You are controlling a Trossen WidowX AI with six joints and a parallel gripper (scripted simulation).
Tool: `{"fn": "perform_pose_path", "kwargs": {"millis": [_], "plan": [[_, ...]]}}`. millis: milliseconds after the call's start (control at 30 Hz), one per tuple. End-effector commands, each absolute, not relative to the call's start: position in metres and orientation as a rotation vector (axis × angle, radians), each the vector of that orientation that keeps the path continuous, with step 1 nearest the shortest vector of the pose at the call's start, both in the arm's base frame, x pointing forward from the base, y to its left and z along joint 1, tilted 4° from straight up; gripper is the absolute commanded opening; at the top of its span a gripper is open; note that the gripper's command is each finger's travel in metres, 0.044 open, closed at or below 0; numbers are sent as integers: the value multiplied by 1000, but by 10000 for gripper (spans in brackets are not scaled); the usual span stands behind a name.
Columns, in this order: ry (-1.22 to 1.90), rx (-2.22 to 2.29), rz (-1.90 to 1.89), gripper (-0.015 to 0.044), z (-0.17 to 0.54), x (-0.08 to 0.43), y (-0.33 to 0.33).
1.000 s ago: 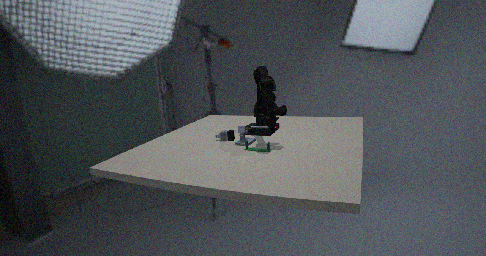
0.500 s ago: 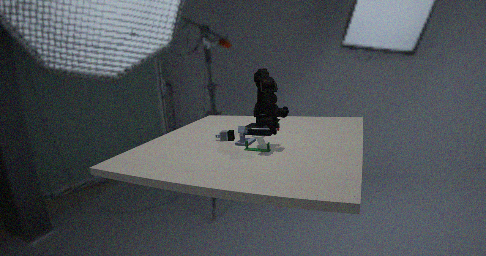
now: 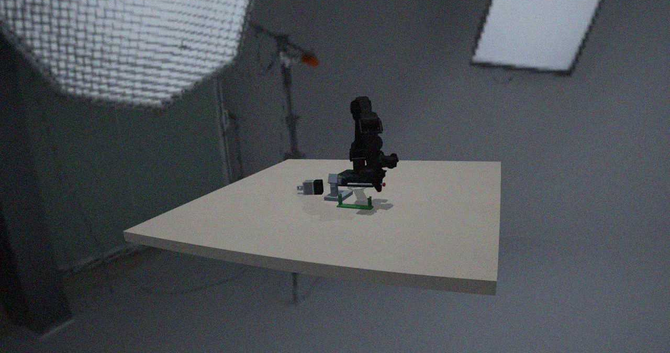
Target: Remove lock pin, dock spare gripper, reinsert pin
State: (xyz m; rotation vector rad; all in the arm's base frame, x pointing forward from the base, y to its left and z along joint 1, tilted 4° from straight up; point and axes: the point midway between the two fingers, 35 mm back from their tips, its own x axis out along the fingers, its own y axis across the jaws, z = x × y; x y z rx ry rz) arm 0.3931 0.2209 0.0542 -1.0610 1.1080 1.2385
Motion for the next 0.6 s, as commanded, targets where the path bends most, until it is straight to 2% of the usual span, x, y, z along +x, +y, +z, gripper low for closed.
{"fn": "perform_pose_path", "kwargs": {"millis": [0,567], "plan": [[1113,-1058,1237,0,47,392,221],[1099,-1059,1231,0,22,391,221]]}}
